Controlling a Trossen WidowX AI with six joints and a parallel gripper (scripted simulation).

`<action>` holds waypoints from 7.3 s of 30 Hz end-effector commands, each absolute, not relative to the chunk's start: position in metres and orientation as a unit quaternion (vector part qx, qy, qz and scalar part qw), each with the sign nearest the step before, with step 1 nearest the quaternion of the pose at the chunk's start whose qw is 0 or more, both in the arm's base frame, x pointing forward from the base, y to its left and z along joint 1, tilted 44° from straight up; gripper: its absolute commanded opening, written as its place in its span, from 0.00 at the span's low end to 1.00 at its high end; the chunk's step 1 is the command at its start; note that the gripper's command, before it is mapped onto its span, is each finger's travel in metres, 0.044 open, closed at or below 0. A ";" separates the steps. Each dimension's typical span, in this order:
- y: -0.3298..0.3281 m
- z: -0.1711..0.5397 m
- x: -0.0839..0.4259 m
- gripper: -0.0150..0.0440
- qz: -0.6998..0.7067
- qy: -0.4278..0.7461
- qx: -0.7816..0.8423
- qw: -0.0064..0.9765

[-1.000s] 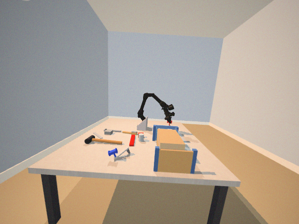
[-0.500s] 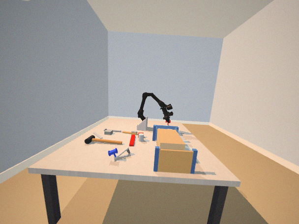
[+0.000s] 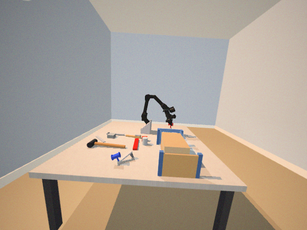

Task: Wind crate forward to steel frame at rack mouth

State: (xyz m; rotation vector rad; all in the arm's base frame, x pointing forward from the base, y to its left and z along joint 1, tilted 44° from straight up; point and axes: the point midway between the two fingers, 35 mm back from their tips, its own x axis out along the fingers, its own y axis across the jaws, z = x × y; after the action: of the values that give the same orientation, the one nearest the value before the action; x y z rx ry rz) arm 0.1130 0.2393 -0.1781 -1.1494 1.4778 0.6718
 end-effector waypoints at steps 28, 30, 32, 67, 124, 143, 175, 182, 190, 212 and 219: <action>0.198 -0.145 0.098 0.25 0.279 0.630 -0.488 0.536; 0.196 -0.143 0.098 0.25 0.278 0.630 -0.488 0.536; 0.193 -0.141 0.098 0.25 0.278 0.630 -0.488 0.536; 0.142 -0.102 0.128 0.25 0.275 0.630 -0.491 0.535; 0.112 -0.089 0.208 0.25 0.272 0.629 -0.493 0.536; 0.115 -0.096 0.237 0.25 0.272 0.629 -0.493 0.536; 0.133 -0.117 0.277 0.25 0.271 0.627 -0.493 0.538; 0.139 -0.123 0.284 0.25 0.271 0.627 -0.493 0.538; 0.146 -0.130 0.290 0.25 0.271 0.627 -0.493 0.539; 0.170 -0.152 0.301 0.25 0.272 0.626 -0.493 0.540; 0.178 -0.159 0.302 0.25 0.272 0.626 -0.492 0.540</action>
State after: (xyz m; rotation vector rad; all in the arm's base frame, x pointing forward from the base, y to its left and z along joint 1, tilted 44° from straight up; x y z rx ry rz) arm 0.3008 0.1672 -0.1518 -1.1881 1.4974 0.6315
